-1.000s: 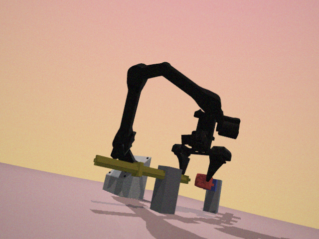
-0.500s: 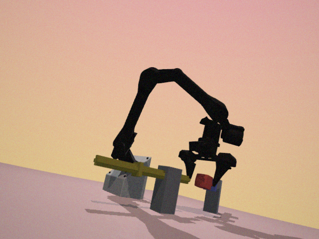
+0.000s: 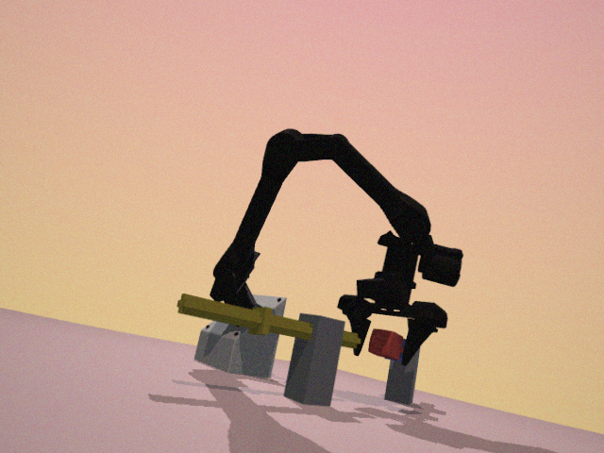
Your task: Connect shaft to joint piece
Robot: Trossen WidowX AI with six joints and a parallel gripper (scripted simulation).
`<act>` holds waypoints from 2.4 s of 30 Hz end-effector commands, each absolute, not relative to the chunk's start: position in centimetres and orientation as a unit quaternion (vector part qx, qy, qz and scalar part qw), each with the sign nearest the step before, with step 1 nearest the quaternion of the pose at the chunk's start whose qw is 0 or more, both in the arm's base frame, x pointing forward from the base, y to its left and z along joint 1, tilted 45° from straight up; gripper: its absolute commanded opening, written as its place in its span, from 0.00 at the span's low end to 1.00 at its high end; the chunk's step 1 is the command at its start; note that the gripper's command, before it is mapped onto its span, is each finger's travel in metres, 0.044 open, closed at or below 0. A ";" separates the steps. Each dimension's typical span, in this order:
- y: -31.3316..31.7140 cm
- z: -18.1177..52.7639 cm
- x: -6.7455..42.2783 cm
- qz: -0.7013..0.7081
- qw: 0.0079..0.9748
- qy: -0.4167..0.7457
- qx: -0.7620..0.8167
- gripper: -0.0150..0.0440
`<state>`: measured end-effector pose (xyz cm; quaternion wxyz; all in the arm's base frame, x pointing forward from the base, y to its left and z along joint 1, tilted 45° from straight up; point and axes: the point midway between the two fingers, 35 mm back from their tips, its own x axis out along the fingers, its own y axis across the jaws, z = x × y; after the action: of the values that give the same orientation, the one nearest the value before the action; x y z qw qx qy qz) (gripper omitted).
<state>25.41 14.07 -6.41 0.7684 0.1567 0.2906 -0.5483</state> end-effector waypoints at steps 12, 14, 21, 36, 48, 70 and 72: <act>13.2 -7.0 25.6 -0.548 0.770 0.290 0.154 0.69; 13.2 -7.0 25.6 -0.548 0.770 0.290 0.154 0.60; 13.2 -7.0 25.6 -0.548 0.770 0.290 0.154 0.56; 13.2 -7.0 25.6 -0.548 0.770 0.290 0.154 0.56; 13.2 -7.0 25.6 -0.548 0.770 0.290 0.154 0.56; 13.2 -7.0 25.6 -0.548 0.770 0.290 0.154 0.56; 13.2 -7.0 25.6 -0.548 0.770 0.290 0.154 0.56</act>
<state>25.63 13.27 -7.00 0.7689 0.1558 0.2897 -0.5483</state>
